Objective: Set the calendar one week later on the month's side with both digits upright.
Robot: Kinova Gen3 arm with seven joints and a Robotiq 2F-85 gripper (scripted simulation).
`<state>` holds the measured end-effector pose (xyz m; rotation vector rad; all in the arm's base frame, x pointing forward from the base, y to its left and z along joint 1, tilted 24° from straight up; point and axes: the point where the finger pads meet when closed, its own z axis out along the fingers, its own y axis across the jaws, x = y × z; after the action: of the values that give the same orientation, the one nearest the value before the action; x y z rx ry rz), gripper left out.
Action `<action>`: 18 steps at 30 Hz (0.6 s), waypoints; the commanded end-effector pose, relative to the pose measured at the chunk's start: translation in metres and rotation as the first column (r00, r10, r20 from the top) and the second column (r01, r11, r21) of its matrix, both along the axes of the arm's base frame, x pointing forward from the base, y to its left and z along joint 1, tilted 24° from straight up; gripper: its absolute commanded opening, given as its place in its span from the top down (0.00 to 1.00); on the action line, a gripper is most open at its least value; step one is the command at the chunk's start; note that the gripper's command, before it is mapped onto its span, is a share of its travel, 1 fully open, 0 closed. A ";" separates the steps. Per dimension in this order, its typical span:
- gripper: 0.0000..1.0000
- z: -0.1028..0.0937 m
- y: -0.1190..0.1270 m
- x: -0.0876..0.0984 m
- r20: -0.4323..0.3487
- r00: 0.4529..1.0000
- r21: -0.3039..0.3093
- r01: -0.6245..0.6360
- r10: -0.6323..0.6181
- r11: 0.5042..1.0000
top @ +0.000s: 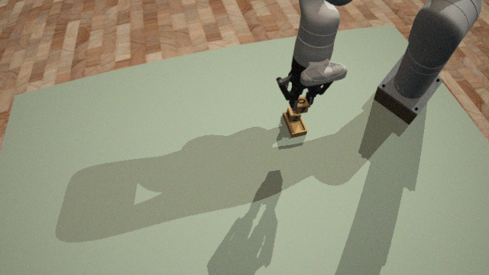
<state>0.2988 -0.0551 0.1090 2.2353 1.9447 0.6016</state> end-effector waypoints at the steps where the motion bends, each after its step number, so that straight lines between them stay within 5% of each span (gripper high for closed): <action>1: 0.74 -0.009 0.011 0.006 0.003 1.000 0.012 -0.023 0.023 1.000; 18: 0.74 -0.021 0.012 0.015 0.004 1.000 0.008 -0.013 0.013 1.000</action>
<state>0.3076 -0.0499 0.0916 2.2266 1.9487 0.5979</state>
